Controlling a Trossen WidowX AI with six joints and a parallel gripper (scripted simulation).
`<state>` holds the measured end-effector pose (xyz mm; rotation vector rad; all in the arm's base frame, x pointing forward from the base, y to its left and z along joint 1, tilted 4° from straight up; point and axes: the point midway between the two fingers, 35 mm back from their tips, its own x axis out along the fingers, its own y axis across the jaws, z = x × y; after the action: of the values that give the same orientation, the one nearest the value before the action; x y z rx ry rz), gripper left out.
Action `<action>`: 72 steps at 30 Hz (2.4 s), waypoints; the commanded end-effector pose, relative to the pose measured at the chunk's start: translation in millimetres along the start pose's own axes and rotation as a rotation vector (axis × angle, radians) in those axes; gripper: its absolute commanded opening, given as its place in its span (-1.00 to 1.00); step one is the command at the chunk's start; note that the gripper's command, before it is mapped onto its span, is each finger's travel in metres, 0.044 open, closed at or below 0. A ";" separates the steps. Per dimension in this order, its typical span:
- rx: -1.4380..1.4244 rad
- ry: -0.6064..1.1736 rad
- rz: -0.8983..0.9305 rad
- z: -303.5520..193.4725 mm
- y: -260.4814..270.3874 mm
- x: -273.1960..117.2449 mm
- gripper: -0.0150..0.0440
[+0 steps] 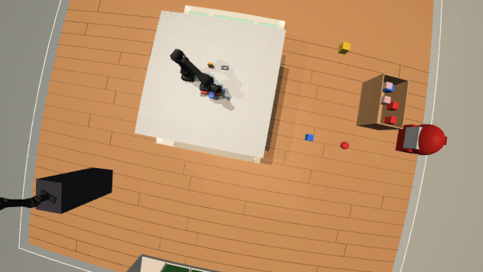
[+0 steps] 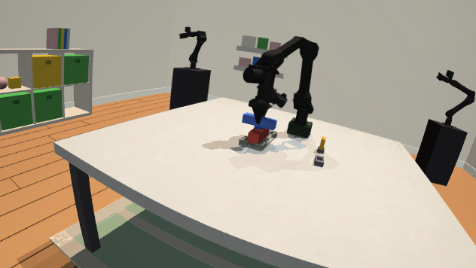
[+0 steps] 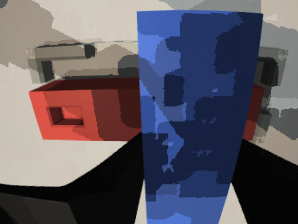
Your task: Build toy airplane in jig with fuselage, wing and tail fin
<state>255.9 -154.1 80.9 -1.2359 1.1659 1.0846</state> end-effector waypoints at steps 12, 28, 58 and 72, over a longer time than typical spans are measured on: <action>0.001 -0.009 0.010 1.7 2.1 8.9 0.17; -0.001 -0.006 0.010 1.1 1.9 7.9 -0.12; 0.001 -0.009 0.010 -0.6 0.4 -76.2 1.00; 1.002 -0.003 0.013 -1.6 -0.6 -73.5 1.00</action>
<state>247.2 -153.4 154.3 -0.7903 1.3561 0.7006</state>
